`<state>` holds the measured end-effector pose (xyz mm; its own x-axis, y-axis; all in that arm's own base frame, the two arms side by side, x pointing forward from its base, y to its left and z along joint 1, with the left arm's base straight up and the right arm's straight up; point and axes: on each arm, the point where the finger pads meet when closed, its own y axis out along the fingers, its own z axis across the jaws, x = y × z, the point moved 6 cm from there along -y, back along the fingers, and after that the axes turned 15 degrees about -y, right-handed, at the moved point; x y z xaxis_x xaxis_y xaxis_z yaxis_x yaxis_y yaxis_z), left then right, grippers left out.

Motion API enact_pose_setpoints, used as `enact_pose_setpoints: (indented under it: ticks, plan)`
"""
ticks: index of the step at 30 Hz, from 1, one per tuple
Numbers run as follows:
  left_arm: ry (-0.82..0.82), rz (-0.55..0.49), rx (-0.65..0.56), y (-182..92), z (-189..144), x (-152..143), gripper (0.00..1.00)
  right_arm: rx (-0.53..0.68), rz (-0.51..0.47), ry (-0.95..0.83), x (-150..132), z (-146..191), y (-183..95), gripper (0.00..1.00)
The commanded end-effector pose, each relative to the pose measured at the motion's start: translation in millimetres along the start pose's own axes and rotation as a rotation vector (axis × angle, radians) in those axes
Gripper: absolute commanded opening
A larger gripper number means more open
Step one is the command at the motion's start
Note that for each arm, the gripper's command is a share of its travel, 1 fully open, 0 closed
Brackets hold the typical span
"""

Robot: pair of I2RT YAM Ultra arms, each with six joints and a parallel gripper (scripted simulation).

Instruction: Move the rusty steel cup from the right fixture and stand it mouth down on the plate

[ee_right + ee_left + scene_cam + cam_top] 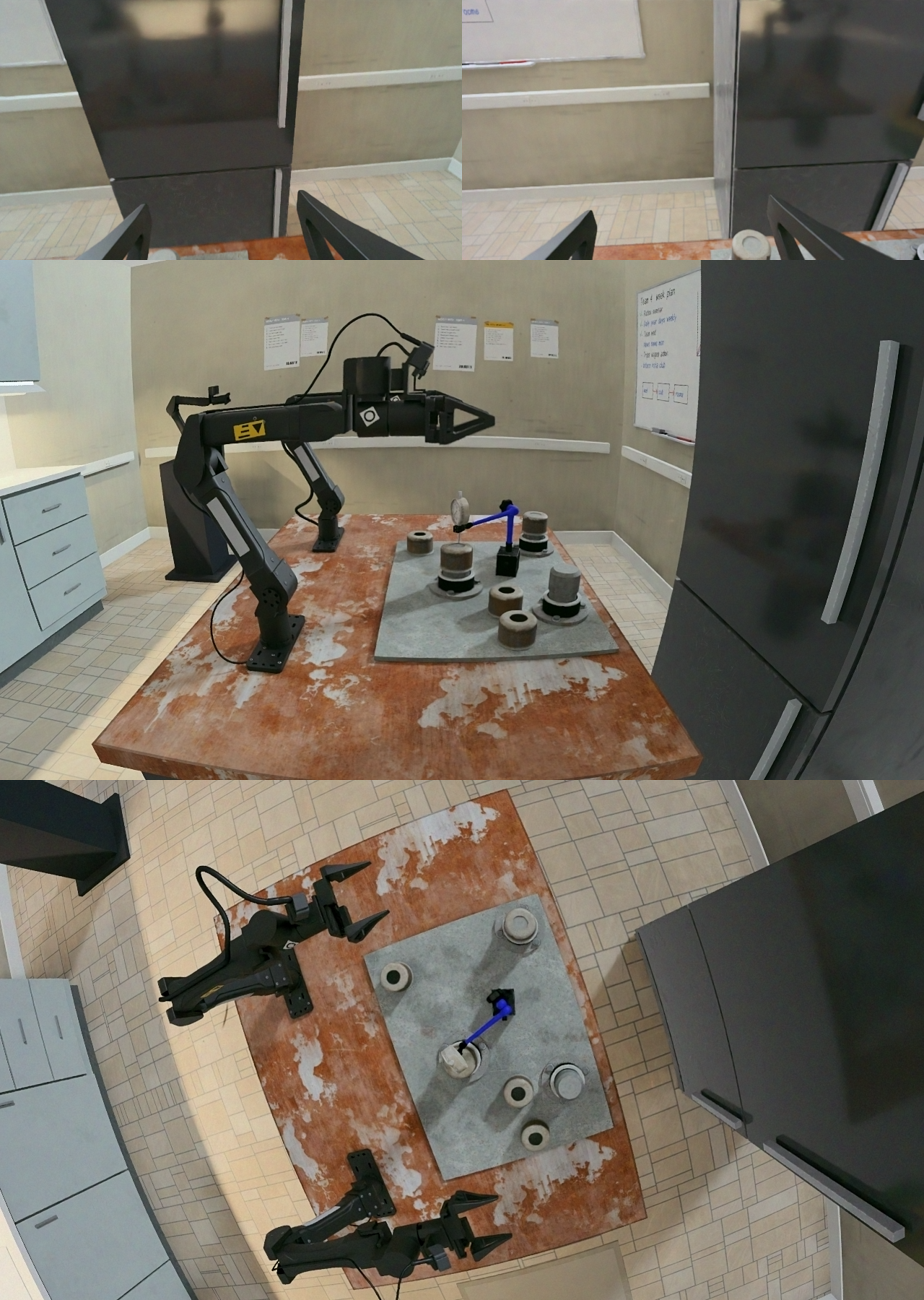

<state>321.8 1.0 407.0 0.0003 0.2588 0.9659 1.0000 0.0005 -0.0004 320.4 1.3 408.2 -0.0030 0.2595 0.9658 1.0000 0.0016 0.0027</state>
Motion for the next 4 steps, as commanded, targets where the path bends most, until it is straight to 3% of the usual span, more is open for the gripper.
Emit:
enact_pose_setpoints:
  ticks: [1,4]
  plan:
    - [0.009,-0.045,-0.007,-12.2,-1.8,17.0,1.0,0.003,0.017,0.007,-4.0,1.6,3.7,0.86]
    - [0.009,-0.045,-0.007,-12.2,-1.8,17.0,1.0,-0.001,0.003,0.007,0.6,0.3,1.7,0.86]
